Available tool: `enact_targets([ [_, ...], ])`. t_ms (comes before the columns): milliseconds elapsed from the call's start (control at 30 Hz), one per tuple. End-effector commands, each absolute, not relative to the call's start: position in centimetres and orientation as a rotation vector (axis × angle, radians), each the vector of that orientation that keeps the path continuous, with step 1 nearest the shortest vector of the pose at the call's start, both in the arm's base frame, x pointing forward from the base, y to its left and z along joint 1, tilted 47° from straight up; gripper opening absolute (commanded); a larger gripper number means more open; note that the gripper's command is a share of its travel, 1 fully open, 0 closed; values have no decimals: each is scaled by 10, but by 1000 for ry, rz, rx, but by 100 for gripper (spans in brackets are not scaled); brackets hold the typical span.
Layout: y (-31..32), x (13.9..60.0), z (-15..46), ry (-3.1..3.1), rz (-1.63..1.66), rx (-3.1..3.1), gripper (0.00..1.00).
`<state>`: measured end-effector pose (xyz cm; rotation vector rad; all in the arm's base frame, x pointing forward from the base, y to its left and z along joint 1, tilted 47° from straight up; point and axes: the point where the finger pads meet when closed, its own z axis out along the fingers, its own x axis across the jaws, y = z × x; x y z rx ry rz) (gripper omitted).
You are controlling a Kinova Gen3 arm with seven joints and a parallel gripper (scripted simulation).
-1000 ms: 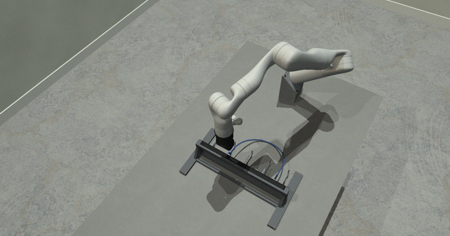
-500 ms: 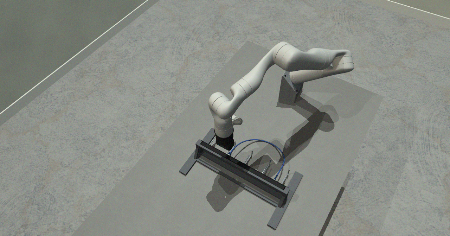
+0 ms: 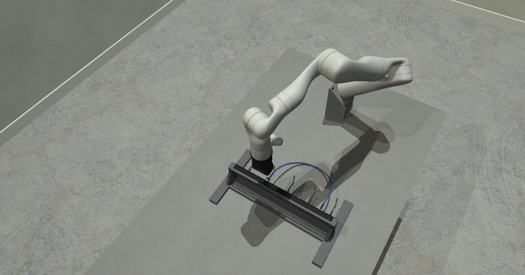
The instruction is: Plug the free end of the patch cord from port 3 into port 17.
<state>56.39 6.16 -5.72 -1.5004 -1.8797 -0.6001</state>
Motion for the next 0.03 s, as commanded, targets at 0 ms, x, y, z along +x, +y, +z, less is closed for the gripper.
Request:
enact_targets([
  [0, 59, 565, -56, -1889, -609, -1492, 0],
])
